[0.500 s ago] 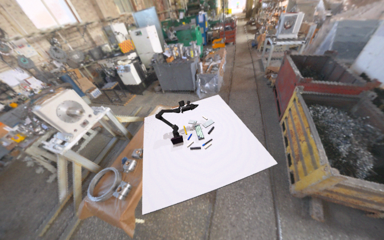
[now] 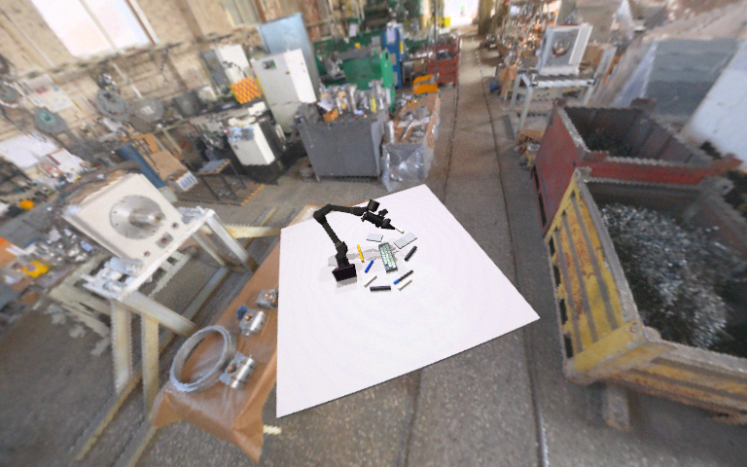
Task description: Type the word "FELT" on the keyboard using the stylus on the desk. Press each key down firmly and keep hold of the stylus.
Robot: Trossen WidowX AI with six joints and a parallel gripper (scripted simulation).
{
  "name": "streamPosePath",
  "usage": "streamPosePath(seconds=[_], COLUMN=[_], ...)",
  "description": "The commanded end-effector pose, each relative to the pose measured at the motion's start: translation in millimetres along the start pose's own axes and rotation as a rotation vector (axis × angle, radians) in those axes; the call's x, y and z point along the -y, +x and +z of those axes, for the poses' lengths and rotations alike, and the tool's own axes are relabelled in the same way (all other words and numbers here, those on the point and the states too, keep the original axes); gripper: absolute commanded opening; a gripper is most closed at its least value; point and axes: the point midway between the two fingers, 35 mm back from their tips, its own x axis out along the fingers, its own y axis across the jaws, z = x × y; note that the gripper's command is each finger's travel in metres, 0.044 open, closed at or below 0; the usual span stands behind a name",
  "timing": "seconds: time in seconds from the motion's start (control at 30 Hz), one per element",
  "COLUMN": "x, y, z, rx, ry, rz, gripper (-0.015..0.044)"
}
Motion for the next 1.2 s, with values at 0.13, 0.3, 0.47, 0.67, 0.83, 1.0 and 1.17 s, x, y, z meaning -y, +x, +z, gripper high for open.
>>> streamPosePath(seconds=[0.13,0.3,0.47,0.67,0.83,1.0,1.17], x=[-22,-30,-30,-30,-30,5,25], y=[23,19,19,19,19,32,37], z=[-96,-107,-107,-107,-107,-131,-147], rx=[-0.629,-0.750,-0.750,-0.750,-0.750,-0.750,-0.750], ry=[0.342,0.479,0.479,0.479,0.479,0.477,0.478], rz=[0.403,0.508,0.508,0.508,0.508,0.503,0.505], gripper=[0.0000,0.0000,0.0000,0.0000,0.0000,0.0000,0.0000])
